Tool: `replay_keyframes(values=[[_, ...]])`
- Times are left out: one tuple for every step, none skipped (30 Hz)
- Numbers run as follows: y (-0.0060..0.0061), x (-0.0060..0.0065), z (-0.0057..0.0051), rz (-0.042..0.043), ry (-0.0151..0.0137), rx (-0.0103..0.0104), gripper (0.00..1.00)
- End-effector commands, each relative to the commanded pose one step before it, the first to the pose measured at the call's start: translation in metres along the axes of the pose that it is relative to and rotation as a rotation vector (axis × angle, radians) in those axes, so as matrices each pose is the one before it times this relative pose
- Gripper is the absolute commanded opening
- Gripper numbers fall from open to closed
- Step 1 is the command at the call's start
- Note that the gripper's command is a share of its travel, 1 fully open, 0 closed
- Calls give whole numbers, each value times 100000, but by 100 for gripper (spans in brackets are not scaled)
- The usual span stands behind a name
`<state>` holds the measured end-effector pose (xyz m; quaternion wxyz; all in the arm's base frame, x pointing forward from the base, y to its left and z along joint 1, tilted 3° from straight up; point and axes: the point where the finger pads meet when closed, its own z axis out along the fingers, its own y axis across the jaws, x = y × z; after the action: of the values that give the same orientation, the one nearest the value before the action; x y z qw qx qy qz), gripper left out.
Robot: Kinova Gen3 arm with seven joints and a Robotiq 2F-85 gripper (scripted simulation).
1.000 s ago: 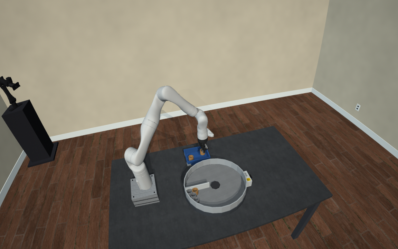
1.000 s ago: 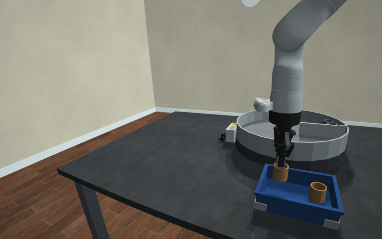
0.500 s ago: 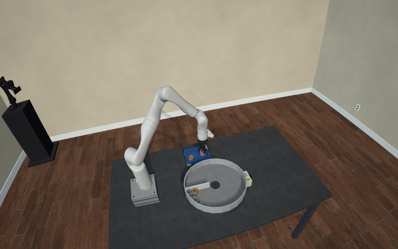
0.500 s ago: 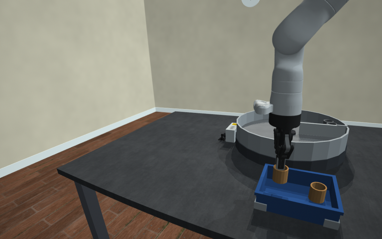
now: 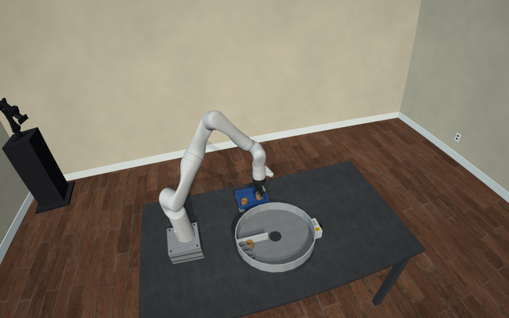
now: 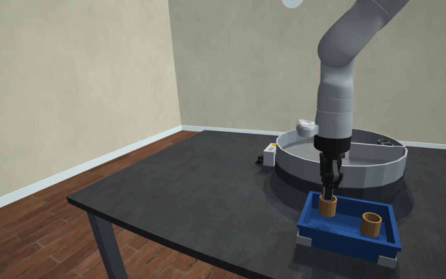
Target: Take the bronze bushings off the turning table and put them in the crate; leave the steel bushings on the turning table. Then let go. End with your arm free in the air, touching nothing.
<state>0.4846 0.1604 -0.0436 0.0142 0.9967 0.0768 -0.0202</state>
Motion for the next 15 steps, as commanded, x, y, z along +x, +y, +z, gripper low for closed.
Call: replay_keyframes(values=[[-6,48,225,9,125,37,0],[2,-1,172,2,-3,-2,0],[1,-1,172,2,-3,-2,0],[1,-1,172,2,-3,-2,0],[0,0,0,0,0,0,0],[0,0,0,0,0,0,0],[0,0,0,0,0,0,0],[0,0,0,0,0,0,0],[0,0,0,0,0,0,0],[0,0,0,0,0,0,0],[0,0,0,0,0,0,0],[0,0,0,0,0,0,0],[0,0,0,0,0,0,0],[0,0,0,0,0,0,0],[0,0,0,0,0,0,0]])
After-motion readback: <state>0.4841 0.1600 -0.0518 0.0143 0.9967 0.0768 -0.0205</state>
